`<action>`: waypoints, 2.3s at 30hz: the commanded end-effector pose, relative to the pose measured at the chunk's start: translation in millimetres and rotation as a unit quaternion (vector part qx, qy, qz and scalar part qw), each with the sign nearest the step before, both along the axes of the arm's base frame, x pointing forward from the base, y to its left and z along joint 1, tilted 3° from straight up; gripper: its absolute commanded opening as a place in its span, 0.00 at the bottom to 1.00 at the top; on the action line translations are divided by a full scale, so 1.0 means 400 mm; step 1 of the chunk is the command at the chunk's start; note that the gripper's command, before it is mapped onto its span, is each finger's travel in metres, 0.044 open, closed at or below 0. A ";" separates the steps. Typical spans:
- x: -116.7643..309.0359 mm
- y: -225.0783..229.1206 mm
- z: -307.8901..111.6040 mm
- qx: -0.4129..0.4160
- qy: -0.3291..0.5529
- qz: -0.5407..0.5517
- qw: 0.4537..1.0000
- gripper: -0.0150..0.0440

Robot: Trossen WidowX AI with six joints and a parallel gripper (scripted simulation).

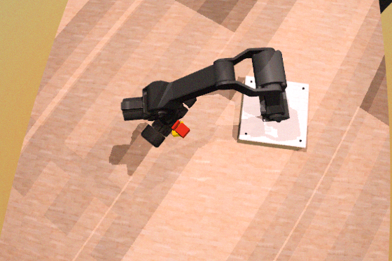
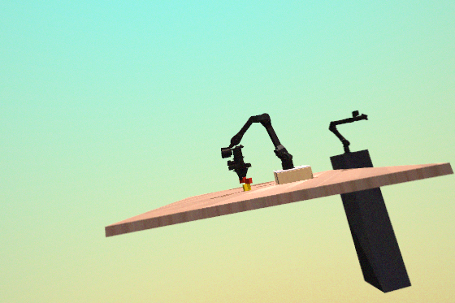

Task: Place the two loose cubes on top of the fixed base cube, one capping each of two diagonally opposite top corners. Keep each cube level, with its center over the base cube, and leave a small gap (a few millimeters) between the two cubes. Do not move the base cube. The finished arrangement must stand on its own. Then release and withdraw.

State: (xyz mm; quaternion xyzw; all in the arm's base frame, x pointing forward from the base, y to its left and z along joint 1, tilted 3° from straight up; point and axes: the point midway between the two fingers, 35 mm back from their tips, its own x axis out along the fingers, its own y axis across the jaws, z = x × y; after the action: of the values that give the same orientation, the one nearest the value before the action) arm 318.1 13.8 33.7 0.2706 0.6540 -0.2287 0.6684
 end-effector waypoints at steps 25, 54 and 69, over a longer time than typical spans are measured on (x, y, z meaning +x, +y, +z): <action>0.002 0.002 -0.020 0.000 -0.001 0.002 1.000 0.48; -0.002 -0.003 0.067 0.000 0.000 0.001 1.000 0.60; -0.005 -0.006 0.124 0.000 -0.001 0.001 1.000 0.60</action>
State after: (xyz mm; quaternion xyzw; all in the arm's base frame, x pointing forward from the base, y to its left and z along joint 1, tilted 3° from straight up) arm 315.5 11.7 76.9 0.2704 0.6556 -0.2301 0.6665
